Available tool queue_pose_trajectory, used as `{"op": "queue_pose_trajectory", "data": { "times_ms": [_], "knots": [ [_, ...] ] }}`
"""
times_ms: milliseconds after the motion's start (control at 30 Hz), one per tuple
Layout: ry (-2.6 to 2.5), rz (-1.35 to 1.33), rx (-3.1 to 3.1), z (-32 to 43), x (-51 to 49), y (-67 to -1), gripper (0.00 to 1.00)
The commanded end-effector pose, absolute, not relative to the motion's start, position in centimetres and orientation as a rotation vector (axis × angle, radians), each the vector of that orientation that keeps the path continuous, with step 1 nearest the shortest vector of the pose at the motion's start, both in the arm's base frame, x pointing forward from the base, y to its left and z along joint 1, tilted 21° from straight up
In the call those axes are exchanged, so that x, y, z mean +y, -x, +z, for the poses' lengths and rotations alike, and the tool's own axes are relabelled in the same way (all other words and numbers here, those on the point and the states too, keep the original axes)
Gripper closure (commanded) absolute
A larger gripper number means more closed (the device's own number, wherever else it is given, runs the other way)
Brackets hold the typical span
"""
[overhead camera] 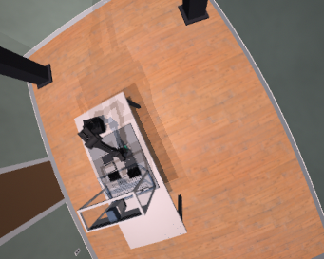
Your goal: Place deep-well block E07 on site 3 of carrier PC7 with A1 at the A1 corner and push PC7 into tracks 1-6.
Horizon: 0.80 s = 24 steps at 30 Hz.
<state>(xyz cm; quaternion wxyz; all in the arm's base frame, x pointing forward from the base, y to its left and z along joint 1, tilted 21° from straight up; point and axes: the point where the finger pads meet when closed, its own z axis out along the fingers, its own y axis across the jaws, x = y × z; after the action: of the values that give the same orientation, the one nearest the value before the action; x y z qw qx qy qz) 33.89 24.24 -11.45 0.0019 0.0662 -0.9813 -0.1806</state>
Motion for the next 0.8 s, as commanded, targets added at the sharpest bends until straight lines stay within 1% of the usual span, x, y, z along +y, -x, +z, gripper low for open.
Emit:
{"op": "queue_pose_trajectory", "data": {
  "times_ms": [0, 767],
  "knots": [
    [-0.225, -0.594, -3.118, -10.9, 24.5, -36.8, 0.2],
    [-0.226, -0.59, -3.114, -10.9, 24.4, -38.5, 0.2]
  ]
}}
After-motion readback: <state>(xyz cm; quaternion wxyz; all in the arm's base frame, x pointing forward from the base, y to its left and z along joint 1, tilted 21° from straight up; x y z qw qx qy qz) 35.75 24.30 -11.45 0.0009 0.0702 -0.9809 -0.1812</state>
